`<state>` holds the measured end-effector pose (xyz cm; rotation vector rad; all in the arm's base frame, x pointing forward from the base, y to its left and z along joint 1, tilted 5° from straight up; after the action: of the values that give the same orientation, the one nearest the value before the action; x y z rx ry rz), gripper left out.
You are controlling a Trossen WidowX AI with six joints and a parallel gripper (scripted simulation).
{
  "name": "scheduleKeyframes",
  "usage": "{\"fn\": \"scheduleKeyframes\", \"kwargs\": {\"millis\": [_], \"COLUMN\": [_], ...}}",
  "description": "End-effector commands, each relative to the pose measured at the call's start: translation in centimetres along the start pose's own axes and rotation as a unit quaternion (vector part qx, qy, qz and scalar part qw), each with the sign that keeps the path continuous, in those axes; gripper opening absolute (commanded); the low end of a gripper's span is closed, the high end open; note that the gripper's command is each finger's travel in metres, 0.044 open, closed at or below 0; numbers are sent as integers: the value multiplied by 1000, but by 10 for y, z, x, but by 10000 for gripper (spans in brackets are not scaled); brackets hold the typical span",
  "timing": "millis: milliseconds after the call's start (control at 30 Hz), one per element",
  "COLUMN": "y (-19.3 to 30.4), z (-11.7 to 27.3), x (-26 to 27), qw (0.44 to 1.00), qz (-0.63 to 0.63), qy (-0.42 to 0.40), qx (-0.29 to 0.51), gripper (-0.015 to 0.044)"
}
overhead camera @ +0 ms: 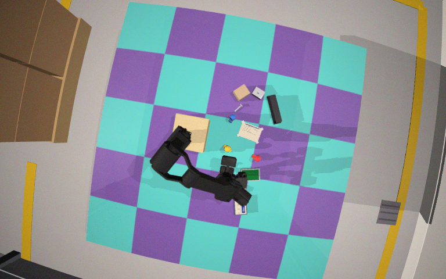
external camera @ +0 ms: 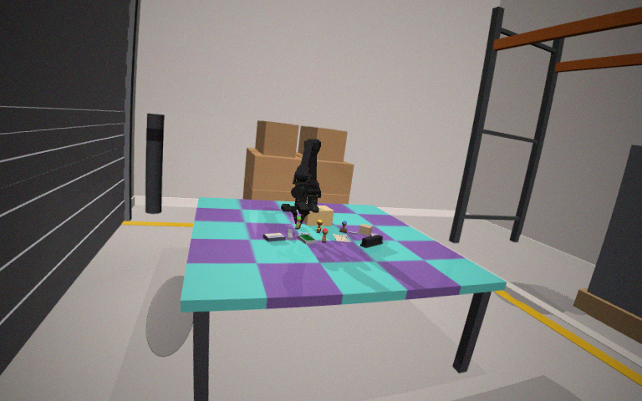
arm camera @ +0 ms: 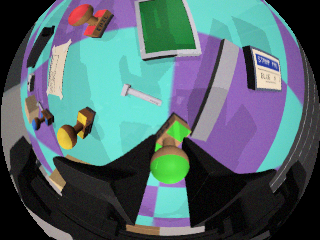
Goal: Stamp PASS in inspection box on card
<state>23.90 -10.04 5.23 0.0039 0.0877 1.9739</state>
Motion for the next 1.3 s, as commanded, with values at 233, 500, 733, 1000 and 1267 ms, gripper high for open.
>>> {"fn": "scheduleKeyframes", "kwargs": {"millis": [233,500,733,1000,1267], "y": [-2,-2,-2,-2,-2], "z": [8,11,15,19,23], "x": [-2,-2,-2,-2,-2], "qw": [1000,1000,1000,1000,1000], "qz": [-3,-3,-3,-3,-3], "qy": [4,4,5,5,5], "qx": [-2,-2,-2,-2,-1], "gripper": [0,0,0,0,0]}}
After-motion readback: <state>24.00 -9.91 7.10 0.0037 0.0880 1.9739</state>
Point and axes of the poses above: the point midway between the two fingers, 35 mm back from their tips, its own z axis back along the fingers, its own x axis across the jaws, y = z × x, the point moved 6 cm from there along z, back along the fingers, and after that the axes turned 15 degrees about z, right-handed, at the moved point
